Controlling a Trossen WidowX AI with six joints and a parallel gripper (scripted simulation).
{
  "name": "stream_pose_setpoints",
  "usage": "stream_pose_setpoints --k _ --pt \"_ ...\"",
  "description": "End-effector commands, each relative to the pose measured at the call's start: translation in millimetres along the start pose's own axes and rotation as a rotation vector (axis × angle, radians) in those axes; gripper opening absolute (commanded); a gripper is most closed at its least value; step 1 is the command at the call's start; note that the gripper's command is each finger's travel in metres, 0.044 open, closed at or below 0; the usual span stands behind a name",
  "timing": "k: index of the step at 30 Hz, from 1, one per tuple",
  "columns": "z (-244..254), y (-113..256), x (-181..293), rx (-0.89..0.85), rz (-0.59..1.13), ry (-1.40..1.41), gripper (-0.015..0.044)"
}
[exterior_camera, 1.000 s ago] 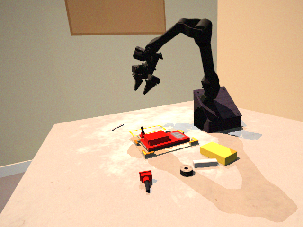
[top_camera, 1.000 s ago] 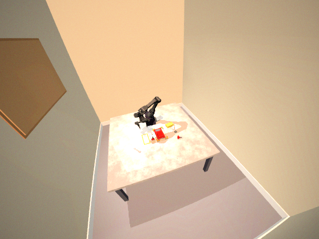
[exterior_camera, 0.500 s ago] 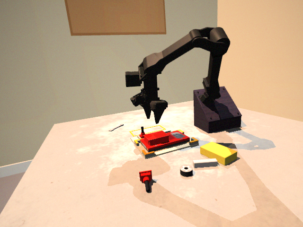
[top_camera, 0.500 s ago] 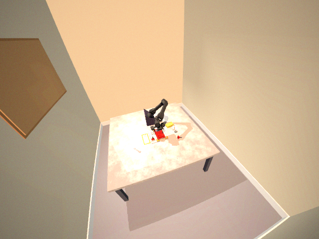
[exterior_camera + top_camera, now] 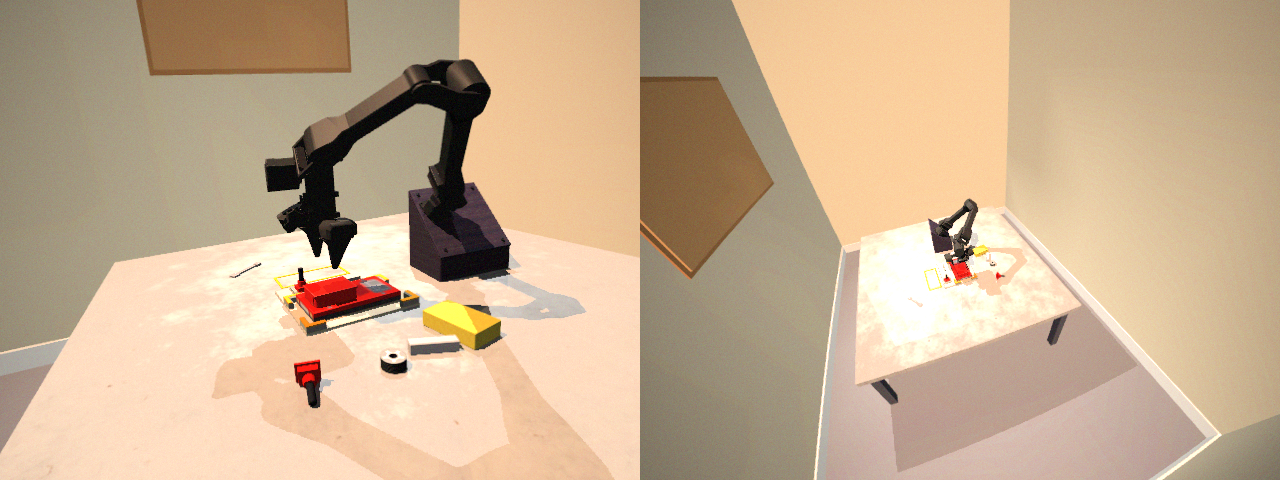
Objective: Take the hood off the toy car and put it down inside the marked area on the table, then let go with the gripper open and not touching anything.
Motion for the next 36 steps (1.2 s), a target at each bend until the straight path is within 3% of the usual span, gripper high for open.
stream_pose_setpoints --k 1,36 --pt "-1 -5 2 0.003 0.007 -0.006 0.0440" --pt "3 -37 2 0.002 0.006 -0.006 0.0440"
Point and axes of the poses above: the point midway between the two fingers, 35 mm back from their tips, its own y axis back along the fingers, its own z axis across the jaws, x = y × z, the point moved 2 cm from there along y, back along the fingers, and after that the axes turned 13 degrees about y, right-handed, at the moved point
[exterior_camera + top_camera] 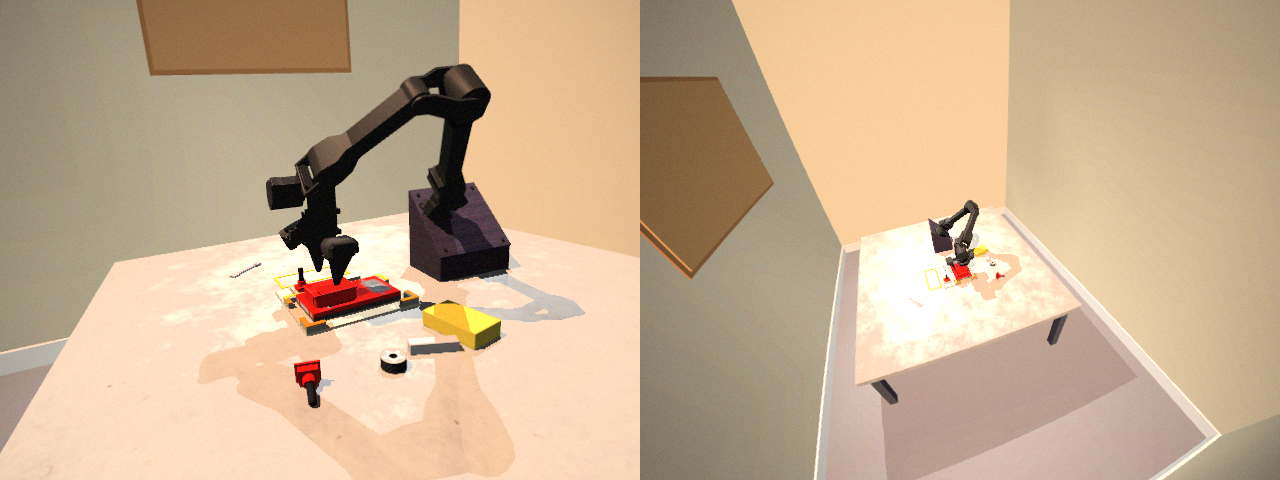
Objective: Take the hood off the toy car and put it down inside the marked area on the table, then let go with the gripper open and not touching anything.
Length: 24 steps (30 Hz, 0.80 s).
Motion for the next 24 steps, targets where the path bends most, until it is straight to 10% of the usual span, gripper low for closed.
stream_pose_setpoints --k 1,24 --pt "0 -5 3 0.000 0.007 -0.009 0.0440" --pt "1 -19 3 -0.002 0.007 -0.009 0.0440"
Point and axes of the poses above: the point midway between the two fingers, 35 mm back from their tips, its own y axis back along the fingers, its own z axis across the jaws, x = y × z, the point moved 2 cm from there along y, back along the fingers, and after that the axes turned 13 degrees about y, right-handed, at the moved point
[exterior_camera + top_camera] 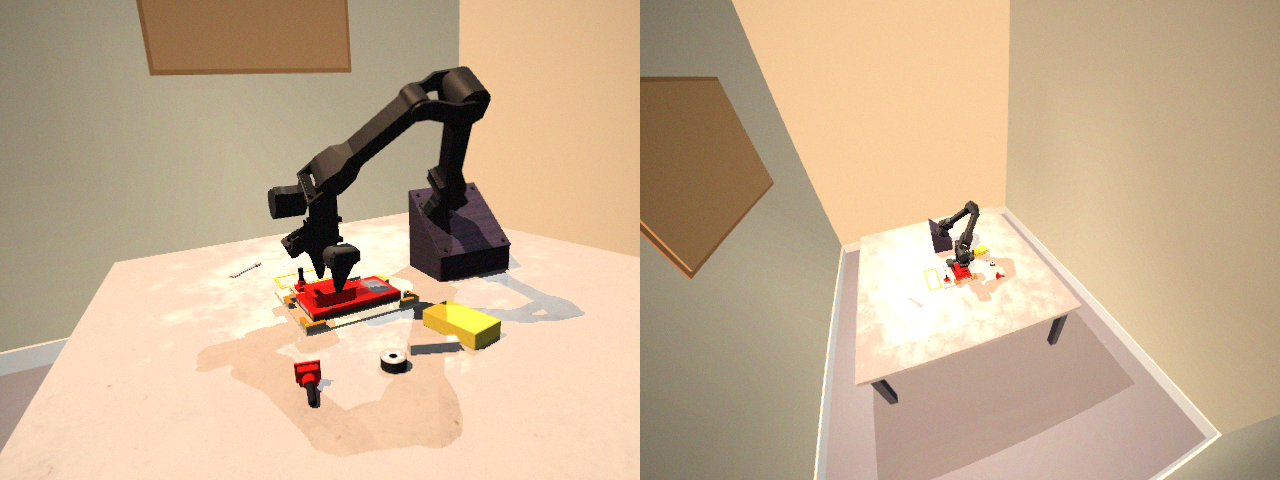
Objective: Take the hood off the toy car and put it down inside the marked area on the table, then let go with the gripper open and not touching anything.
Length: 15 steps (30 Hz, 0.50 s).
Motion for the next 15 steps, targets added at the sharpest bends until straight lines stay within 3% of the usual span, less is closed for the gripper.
stream_pose_setpoints --k 1,15 --pt "-0.8 -2.7 1.4 0.001 0.004 -0.007 0.0440" --pt "-0.8 -9.6 1.4 0.001 0.004 -0.007 0.0440"
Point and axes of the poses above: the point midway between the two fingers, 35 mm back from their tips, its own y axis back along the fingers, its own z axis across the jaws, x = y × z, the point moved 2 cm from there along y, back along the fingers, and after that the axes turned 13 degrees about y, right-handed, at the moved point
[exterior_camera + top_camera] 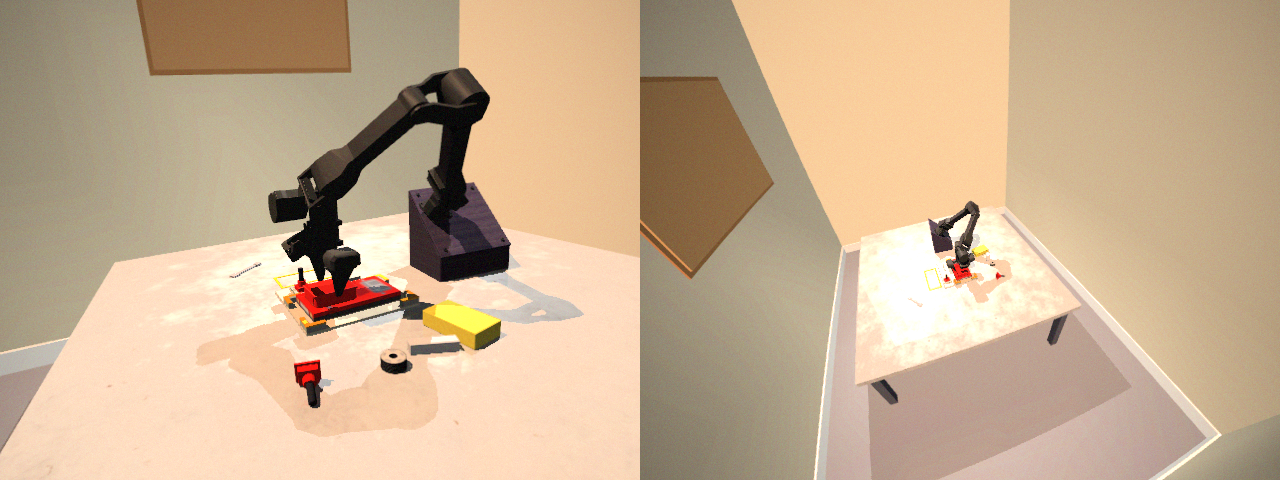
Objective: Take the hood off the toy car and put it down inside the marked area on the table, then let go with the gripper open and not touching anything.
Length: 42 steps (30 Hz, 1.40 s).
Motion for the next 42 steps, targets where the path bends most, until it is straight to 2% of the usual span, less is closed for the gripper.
stream_pose_setpoints --k 1,19,22,32,42 --pt "-1.0 -3.0 1.7 0.002 0.005 -0.008 0.0440" --pt "-0.9 -11.7 1.9 0.001 0.004 -0.008 0.0440" --pt "0.3 -9.3 0.1 -0.002 0.000 0.000 0.0361" --pt "0.3 -9.3 0.1 -0.002 0.000 0.000 0.0295" --pt "0.0 -4.5 -0.1 -0.001 0.000 -0.001 0.0032"
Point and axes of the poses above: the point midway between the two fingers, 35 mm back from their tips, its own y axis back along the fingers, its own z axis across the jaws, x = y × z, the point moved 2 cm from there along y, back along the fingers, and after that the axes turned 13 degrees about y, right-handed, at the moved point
